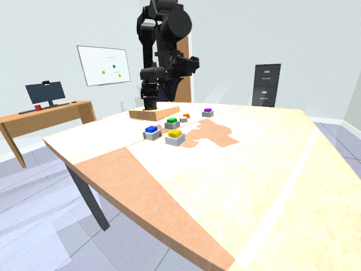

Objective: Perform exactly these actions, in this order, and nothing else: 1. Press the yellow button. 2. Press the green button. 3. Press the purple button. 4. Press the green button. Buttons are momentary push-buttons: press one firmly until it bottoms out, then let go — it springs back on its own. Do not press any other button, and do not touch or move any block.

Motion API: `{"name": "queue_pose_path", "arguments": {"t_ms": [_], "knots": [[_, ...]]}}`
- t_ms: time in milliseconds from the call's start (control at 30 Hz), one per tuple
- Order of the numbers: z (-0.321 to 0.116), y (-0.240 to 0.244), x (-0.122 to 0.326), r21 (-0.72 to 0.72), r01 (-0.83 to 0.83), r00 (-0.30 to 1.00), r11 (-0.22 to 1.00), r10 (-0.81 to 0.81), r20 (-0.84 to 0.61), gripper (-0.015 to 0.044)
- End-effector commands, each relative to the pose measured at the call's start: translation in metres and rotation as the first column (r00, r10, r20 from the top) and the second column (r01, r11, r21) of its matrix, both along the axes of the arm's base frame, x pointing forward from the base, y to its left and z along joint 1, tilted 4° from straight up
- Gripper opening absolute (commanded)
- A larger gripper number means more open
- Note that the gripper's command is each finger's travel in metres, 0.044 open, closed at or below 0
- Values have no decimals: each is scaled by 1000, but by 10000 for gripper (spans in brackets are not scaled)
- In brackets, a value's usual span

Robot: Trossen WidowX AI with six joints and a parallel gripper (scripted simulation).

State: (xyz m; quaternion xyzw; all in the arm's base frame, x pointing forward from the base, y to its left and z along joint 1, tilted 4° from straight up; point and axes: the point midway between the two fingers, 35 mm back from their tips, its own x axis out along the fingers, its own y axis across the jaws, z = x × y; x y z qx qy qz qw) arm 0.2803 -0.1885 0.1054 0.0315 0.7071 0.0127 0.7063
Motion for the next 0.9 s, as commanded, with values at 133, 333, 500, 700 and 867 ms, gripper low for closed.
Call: {"name": "queue_pose_path", "arguments": {"t_ms": [133,333,500,700,867], "knots": [[4,73,-57,0,-2,1000,1000,2,2,20],[0,86,-71,1,-2,1000,1000,2,1,20],[-39,88,-69,1,-2,1000,1000,2,1,20],[-61,90,-71,1,-2,1000,1000,2,1,20],[-67,90,-70,1,-2,1000,1000,2,1,20]]}}
